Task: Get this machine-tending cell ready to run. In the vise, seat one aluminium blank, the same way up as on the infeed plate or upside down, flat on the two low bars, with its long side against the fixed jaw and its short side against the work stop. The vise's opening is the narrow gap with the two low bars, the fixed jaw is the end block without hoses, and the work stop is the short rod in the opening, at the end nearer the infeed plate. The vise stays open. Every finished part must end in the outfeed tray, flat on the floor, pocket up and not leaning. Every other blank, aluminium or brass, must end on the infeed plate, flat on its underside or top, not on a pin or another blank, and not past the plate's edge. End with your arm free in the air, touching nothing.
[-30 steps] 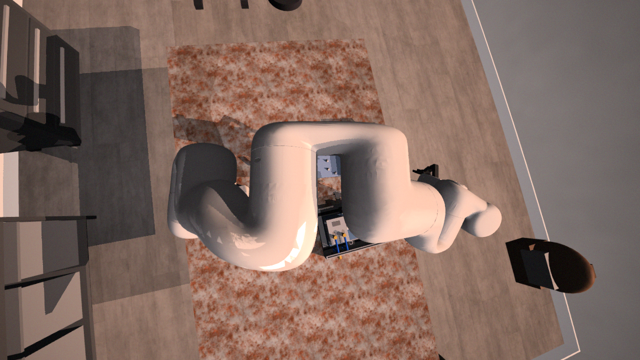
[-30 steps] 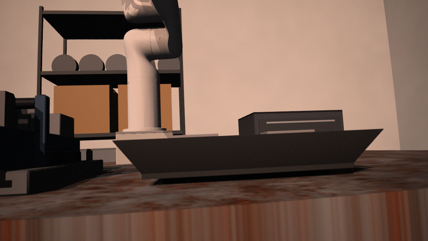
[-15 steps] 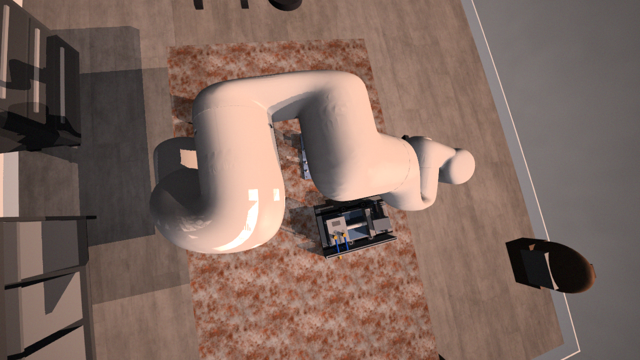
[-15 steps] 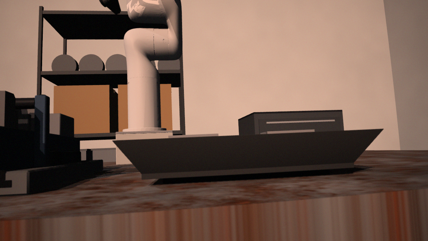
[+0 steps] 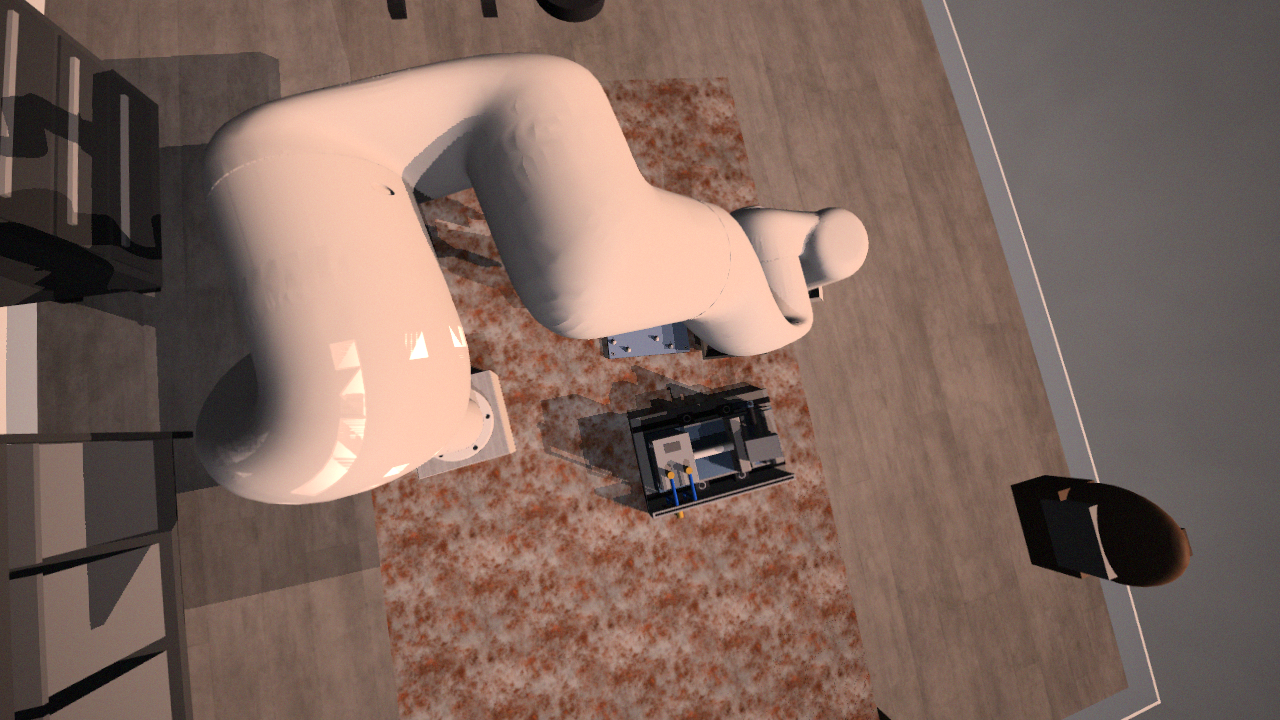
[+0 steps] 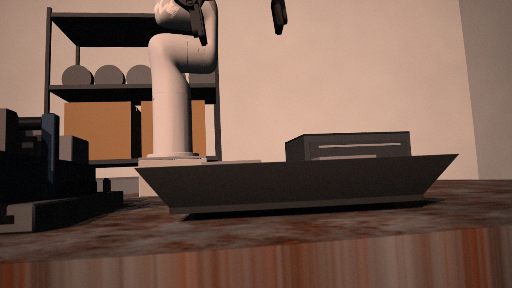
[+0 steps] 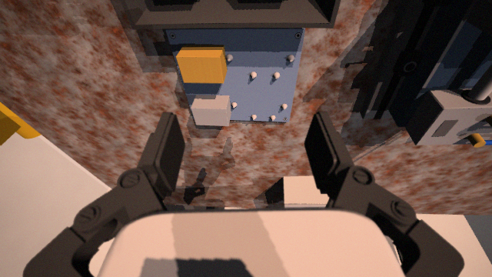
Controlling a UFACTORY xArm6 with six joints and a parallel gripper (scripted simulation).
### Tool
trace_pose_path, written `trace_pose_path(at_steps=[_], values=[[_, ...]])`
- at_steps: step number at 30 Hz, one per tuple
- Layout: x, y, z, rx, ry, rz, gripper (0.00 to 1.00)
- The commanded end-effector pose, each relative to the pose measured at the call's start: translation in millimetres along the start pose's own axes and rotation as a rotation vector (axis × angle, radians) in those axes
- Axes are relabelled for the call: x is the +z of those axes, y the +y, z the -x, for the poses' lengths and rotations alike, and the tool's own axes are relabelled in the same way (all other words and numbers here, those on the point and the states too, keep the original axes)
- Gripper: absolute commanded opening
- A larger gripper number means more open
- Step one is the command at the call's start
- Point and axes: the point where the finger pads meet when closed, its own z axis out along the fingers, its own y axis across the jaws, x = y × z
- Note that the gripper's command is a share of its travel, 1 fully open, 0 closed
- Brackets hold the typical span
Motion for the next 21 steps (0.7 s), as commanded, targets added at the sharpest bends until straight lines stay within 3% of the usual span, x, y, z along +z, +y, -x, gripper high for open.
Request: trace_pose_path(at_steps=[1,6,16,17,21], values=[[3.8,-17.1,35.0,-0.06,0.016,0.054,1.0],[10.7,-27.8,68.6,-0.125,0.025,0.098,1.0],[13.7,-31.3,83.0,-0.154,0.03,0.117,1.0],[13.7,-31.3,83.0,-0.154,0.03,0.117,0.0],[13.7,-31.3,83.0,-0.154,0.03,0.117,0.0]])
